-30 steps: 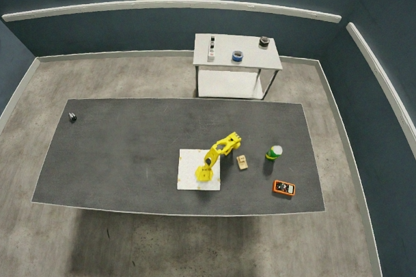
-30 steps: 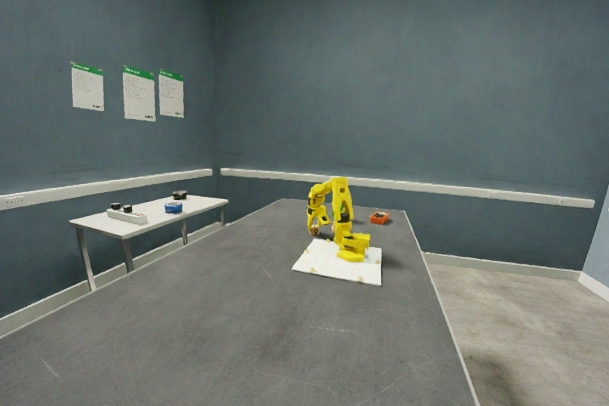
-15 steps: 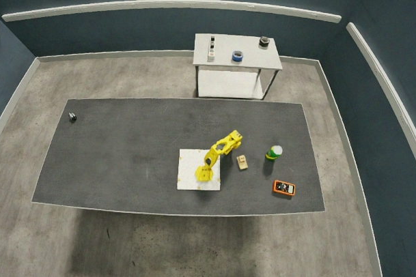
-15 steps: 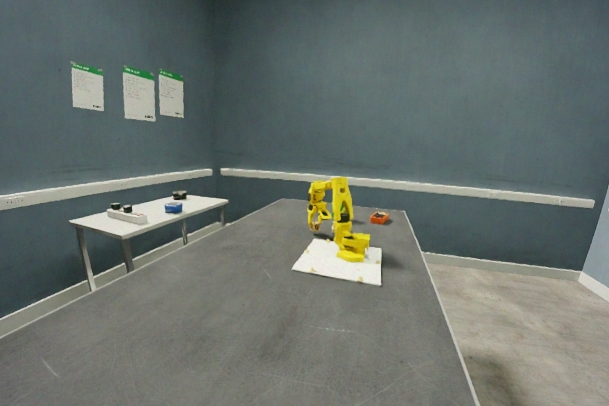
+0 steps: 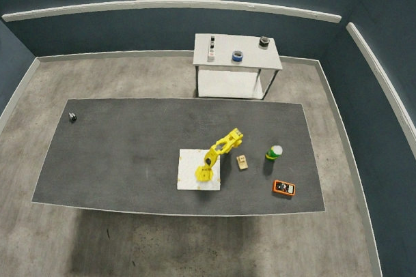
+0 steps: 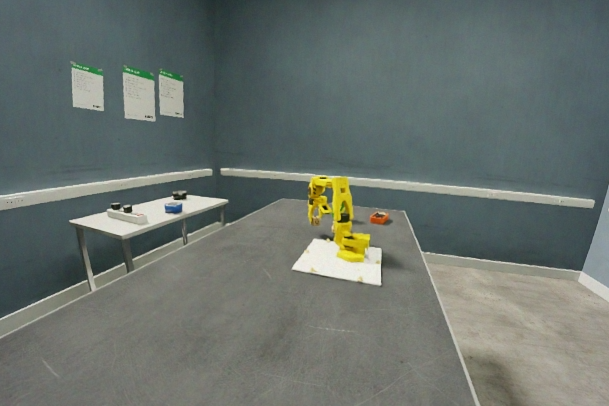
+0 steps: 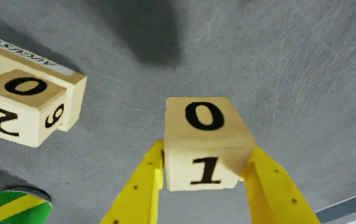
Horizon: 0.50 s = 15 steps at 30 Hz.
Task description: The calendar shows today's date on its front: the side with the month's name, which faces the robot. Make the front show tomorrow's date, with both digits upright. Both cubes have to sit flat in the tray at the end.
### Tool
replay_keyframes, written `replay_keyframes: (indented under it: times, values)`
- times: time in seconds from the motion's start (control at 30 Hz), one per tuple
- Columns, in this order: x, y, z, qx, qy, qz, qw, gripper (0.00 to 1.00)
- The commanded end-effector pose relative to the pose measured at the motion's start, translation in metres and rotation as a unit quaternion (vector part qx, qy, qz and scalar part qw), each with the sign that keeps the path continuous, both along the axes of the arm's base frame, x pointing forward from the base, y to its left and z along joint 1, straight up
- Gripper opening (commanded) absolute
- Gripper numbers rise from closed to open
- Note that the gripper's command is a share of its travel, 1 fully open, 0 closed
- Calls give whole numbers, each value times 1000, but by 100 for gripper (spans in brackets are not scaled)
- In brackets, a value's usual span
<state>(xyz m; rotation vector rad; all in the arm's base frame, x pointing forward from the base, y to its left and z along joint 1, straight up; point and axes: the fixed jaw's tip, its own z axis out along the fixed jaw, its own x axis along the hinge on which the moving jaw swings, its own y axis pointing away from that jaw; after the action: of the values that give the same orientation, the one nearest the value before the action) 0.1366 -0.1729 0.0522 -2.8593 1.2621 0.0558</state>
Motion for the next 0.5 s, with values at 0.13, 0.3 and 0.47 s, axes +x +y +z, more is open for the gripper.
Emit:
replay_keyframes:
  times: [0.13,0.3,0.47]
  values:
    - [2,-1,5,-8,-8,-4,1000,0]
    - [2,-1,5,-8,-8,-10,1000,0]
    - [2,0,5,-9,-8,-20,1000,0]
